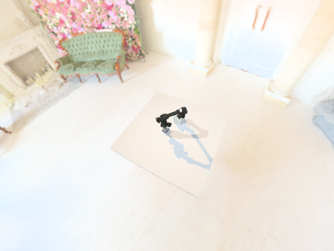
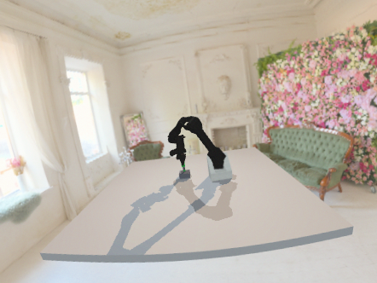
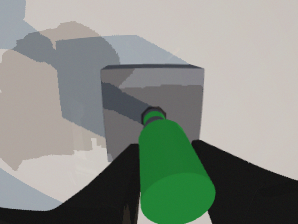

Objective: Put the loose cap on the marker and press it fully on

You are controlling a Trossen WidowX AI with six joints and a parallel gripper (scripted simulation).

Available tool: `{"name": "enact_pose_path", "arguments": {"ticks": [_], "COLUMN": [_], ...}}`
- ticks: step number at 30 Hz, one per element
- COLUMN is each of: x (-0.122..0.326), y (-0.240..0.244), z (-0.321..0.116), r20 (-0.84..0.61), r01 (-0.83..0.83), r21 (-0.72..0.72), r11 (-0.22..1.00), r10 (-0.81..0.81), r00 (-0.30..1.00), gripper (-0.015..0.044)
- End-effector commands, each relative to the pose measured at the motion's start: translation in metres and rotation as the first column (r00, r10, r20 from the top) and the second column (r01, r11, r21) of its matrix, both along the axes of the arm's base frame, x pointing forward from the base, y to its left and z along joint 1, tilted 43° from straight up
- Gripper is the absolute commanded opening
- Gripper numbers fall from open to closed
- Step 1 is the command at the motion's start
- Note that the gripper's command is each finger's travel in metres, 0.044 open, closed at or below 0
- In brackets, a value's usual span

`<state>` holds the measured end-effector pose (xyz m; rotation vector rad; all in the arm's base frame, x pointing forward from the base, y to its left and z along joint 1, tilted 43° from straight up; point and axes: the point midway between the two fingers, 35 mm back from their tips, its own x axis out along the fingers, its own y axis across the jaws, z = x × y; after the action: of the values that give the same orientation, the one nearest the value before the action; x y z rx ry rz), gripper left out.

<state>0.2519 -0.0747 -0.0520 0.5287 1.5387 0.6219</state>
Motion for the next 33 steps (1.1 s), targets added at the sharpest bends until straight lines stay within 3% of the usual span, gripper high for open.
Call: {"name": "enact_pose_path", "arguments": {"ticks": [1,21,33], "x": [-0.0028,-0.0028,-0.0027], "y": [0.0102,0.0115,0.0108], "z": [-0.0106,-0.0113,-0.0110], "r20": [-0.015,-0.015,-0.013], "r01": [-0.008,-0.008,-0.012], "r21": [0.008,0.008,0.006], "r11": [1.000,1.000,1.000], "r10": [0.008,0.008,0.012], "r00": [1.000,1.000,1.000], "gripper": [0.0000,0.0000,0.0315]}}
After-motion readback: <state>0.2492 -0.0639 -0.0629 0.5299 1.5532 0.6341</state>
